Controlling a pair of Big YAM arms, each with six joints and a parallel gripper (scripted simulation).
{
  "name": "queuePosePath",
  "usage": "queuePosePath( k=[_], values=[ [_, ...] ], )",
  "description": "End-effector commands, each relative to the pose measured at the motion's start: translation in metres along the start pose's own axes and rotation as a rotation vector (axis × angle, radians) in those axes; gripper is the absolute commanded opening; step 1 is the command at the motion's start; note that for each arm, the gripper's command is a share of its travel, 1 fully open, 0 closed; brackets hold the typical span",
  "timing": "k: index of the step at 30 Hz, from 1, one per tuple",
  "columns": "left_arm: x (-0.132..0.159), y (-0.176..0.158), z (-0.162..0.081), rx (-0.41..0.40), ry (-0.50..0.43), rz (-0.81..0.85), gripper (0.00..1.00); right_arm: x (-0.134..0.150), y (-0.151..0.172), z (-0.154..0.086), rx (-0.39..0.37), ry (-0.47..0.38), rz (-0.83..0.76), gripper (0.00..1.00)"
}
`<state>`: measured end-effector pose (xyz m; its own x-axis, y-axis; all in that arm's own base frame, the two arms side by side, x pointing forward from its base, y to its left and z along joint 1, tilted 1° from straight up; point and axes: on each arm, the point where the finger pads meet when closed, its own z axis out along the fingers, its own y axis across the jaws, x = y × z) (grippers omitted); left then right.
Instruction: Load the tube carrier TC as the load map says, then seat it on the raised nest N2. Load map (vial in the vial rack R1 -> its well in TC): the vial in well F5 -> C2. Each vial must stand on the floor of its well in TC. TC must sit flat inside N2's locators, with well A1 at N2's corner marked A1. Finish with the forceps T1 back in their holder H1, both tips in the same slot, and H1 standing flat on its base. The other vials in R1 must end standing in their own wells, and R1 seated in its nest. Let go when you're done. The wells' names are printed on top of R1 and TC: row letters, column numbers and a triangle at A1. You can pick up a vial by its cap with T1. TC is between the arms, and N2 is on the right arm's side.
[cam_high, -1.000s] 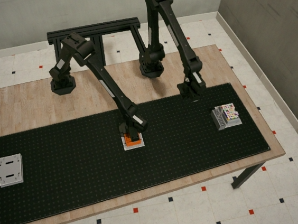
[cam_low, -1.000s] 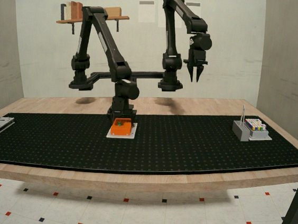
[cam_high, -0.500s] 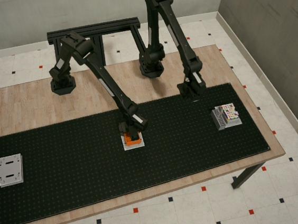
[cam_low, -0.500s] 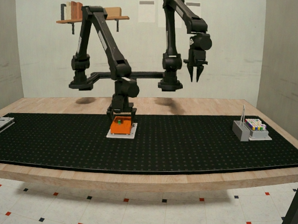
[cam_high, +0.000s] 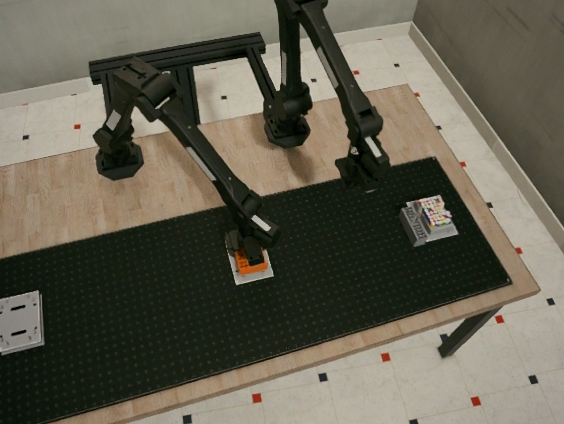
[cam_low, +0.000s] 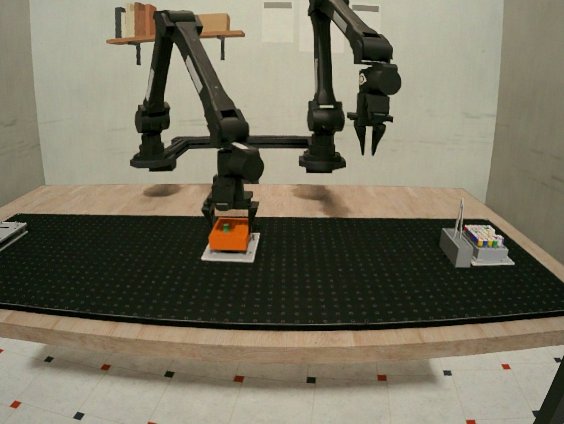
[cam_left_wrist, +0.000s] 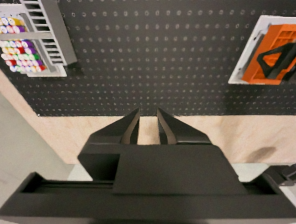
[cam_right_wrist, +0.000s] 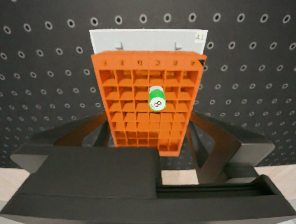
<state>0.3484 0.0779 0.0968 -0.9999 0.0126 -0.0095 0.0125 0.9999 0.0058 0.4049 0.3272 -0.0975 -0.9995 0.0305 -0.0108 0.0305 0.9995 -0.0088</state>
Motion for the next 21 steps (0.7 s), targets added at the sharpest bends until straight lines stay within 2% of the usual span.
queuePosePath(
  k=[1, 21],
  values=[
    [-0.0122, 0.0040, -0.0120, -0.010, -0.035, -0.012, 0.24, -0.0220, 0.0174, -0.0326, -0.042, -0.050, 0.007, 0.00],
    [-0.0122, 0.0040, -0.0120, -0.010, -0.035, -0.012, 0.24, -0.0190, 0.0188, -0.0390, -0.039, -0.047, 0.005, 0.00]
  ],
)
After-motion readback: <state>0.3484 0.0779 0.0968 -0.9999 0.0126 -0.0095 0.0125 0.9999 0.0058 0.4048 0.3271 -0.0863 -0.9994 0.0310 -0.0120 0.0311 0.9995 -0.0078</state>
